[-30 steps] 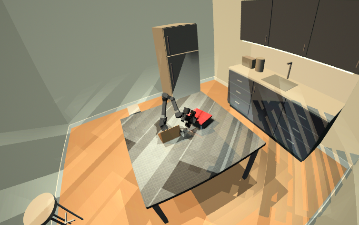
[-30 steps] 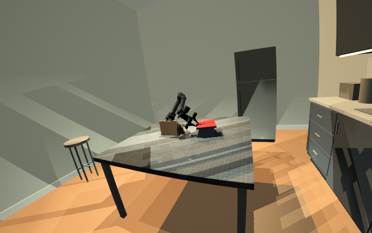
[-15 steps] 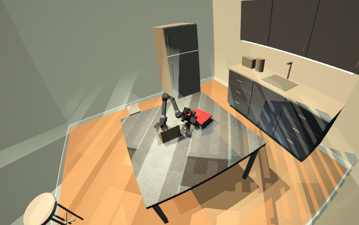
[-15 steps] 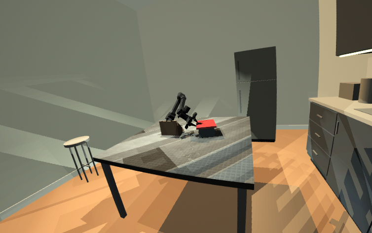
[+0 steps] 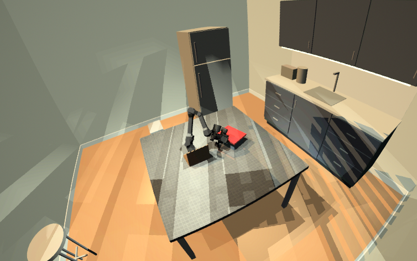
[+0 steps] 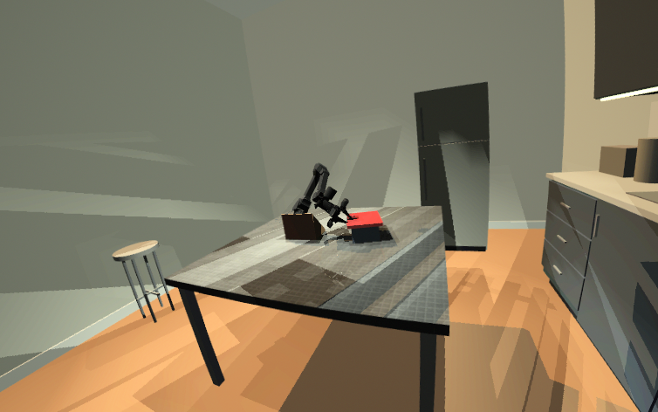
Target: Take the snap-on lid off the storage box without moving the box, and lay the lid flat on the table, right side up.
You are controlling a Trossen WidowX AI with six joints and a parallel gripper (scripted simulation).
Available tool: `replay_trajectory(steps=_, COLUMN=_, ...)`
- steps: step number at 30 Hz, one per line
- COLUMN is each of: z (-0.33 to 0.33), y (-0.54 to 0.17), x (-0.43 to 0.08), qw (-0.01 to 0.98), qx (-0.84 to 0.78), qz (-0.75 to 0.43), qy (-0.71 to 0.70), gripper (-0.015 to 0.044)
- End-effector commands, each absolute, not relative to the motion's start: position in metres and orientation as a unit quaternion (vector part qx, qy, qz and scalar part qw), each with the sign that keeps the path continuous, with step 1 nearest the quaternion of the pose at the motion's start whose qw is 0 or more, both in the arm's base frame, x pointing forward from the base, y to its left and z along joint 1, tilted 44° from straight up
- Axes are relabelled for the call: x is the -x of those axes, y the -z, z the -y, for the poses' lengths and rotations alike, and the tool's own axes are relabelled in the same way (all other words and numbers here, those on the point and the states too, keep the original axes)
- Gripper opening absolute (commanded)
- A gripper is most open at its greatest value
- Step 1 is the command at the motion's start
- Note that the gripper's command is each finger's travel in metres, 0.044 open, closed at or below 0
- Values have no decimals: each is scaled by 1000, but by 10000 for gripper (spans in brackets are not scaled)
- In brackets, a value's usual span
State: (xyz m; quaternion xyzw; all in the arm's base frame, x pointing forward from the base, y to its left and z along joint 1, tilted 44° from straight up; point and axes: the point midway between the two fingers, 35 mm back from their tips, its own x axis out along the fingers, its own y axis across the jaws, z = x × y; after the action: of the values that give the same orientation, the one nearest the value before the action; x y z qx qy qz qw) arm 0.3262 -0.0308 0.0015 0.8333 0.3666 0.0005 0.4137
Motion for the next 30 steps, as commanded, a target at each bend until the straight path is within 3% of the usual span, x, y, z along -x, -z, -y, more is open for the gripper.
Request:
replay_trajectory(steps=1, z=34, y=-4, x=-326, qw=414, qx=-834, qz=-364, qy=-3, gripper=0)
replay_trajectory(steps=30, z=38, y=-8, x=-325, qw=414, qx=-834, qz=-364, qy=-3, gripper=0)
